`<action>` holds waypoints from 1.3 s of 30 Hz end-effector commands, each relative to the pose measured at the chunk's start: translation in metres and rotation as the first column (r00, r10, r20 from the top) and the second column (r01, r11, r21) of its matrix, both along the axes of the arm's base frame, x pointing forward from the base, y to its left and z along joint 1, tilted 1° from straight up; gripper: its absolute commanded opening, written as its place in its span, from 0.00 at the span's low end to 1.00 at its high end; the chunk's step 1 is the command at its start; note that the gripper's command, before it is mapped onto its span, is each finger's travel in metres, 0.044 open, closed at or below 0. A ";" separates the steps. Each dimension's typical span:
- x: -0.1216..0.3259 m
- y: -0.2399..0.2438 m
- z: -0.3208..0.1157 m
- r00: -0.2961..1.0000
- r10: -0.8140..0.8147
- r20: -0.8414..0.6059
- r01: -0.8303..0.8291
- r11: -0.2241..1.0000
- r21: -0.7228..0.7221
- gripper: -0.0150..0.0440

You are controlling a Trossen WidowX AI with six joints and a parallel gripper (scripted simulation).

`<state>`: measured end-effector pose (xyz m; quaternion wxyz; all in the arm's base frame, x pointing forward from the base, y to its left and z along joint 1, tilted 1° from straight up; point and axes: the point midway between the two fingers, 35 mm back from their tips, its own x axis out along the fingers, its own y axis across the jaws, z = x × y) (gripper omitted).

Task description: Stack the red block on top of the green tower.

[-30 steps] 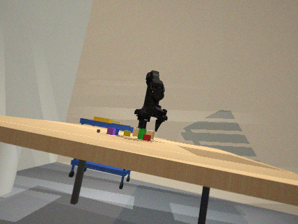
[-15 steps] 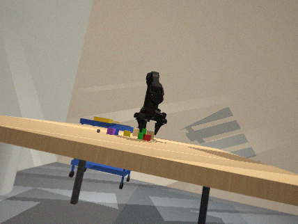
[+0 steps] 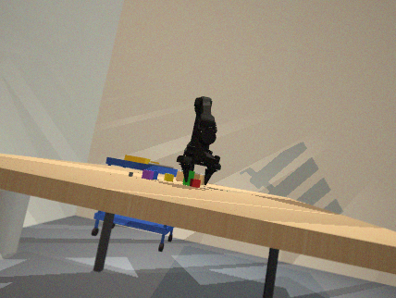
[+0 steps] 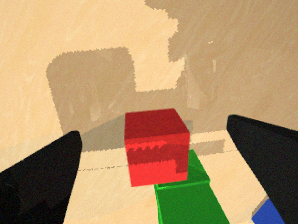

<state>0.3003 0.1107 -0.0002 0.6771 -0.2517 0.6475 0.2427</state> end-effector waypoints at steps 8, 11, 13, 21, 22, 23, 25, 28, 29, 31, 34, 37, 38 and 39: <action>-0.003 0.000 -0.007 1.000 -0.004 -0.010 0.004 1.000 0.001 1.00; -0.003 0.000 -0.007 1.000 -0.004 -0.010 0.004 1.000 0.001 1.00; -0.003 0.000 -0.007 1.000 -0.004 -0.010 0.004 1.000 0.001 1.00; -0.003 0.000 -0.006 1.000 -0.004 -0.010 0.004 1.000 0.001 0.82; -0.003 0.000 -0.006 1.000 -0.004 -0.010 0.004 1.000 0.001 0.78; -0.003 0.000 -0.006 1.000 -0.004 -0.010 0.004 1.000 0.001 0.73; -0.003 0.000 -0.006 1.000 -0.004 -0.010 0.004 1.000 0.001 0.64; -0.003 0.000 -0.006 1.000 -0.004 -0.010 0.004 1.000 0.001 0.51; -0.003 0.000 -0.006 1.000 -0.004 -0.010 0.004 1.000 0.001 0.47; -0.003 0.000 -0.006 1.000 -0.004 -0.010 0.004 1.000 0.001 0.44; -0.003 0.000 -0.006 1.000 -0.004 -0.010 0.004 1.000 0.001 0.41; -0.003 0.000 -0.005 1.000 -0.004 -0.010 0.004 1.000 0.001 0.34; -0.003 0.000 -0.003 1.000 -0.004 -0.010 0.004 1.000 0.001 0.30; -0.003 0.000 0.000 1.000 -0.004 -0.010 0.004 1.000 0.001 0.25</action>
